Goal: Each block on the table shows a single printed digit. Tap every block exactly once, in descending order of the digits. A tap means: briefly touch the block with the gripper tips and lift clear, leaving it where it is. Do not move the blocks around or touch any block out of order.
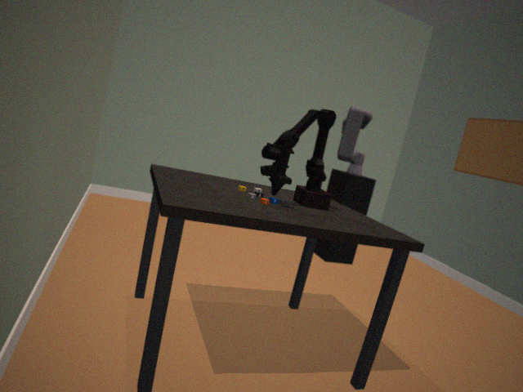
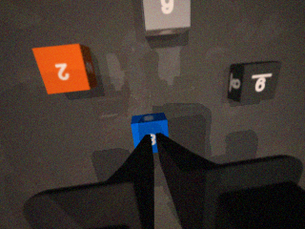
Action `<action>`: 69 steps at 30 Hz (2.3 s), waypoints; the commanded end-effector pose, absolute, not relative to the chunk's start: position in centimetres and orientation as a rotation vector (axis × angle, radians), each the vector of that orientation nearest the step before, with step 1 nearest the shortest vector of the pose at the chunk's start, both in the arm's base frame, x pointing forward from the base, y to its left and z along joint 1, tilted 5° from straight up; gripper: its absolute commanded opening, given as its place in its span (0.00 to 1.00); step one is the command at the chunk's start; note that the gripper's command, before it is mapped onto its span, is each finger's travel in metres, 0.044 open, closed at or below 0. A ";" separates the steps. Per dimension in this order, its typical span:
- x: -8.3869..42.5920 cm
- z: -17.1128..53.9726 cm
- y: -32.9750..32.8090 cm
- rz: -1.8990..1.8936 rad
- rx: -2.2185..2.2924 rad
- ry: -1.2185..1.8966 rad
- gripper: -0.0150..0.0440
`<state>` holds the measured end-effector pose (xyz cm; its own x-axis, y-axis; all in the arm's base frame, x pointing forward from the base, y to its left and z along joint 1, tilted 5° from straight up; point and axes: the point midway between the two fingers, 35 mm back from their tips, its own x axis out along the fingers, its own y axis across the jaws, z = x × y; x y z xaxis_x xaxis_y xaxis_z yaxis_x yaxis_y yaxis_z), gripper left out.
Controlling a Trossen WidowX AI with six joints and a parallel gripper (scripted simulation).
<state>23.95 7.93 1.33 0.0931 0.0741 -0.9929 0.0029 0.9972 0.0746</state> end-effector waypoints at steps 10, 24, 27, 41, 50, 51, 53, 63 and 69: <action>23.7 -0.5 7.9 0.042 0.064 1.487 0.29; 23.5 2.5 7.7 0.042 0.064 1.486 0.29; 23.6 4.8 7.6 0.042 0.064 1.486 0.29; 25.6 11.0 4.7 0.038 0.059 1.484 0.29; 32.4 10.9 -8.1 0.028 0.048 1.478 0.29; 32.8 10.8 -9.6 0.028 0.047 1.478 0.29; 33.0 10.6 -11.2 0.027 0.047 1.477 0.29; 33.8 3.9 -11.1 0.027 0.047 1.476 0.29; 33.7 2.5 -11.0 0.027 0.047 1.477 0.29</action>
<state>33.57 -10.97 3.12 0.0785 0.0494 -0.9957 0.0123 0.9986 0.0505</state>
